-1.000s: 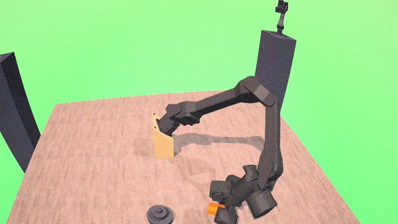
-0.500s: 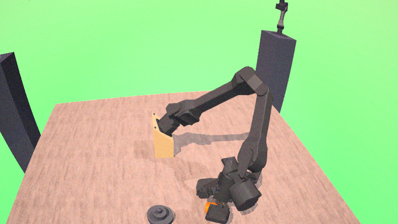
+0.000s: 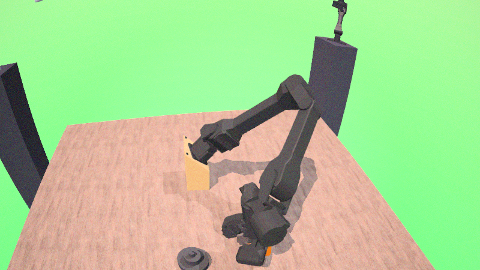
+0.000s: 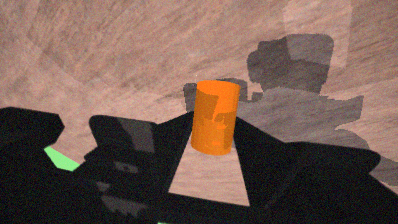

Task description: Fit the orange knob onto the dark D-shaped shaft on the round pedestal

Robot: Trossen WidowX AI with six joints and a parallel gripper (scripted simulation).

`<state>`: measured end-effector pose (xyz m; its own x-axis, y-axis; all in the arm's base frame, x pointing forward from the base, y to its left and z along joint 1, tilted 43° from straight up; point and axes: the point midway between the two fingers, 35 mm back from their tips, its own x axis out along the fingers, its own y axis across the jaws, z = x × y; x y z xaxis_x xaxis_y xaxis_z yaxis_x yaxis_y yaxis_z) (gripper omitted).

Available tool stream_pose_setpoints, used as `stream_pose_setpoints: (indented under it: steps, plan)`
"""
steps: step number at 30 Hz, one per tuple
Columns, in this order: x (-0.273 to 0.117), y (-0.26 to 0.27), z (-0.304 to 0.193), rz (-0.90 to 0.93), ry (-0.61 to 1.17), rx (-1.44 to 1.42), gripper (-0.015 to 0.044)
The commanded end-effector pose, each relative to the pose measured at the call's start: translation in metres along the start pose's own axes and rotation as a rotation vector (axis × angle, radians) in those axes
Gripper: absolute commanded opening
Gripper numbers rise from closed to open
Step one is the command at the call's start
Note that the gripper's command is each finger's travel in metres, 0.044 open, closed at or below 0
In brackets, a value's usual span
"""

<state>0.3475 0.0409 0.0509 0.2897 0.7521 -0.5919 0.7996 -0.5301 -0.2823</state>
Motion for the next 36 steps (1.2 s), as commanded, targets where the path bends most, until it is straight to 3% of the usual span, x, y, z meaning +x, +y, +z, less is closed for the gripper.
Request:
stream_pose_setpoints:
  steps: [1, 23, 36]
  plan:
    - [-0.002, -0.001, 0.004, -0.001, 0.058, 0.000, 0.0179]
    - [-0.006, 0.000, 0.028, 0.001, 0.439, 0.003, 0.0179]
    - [-0.005, -0.001, 0.037, 0.001, 0.569, 0.005, 0.0179]
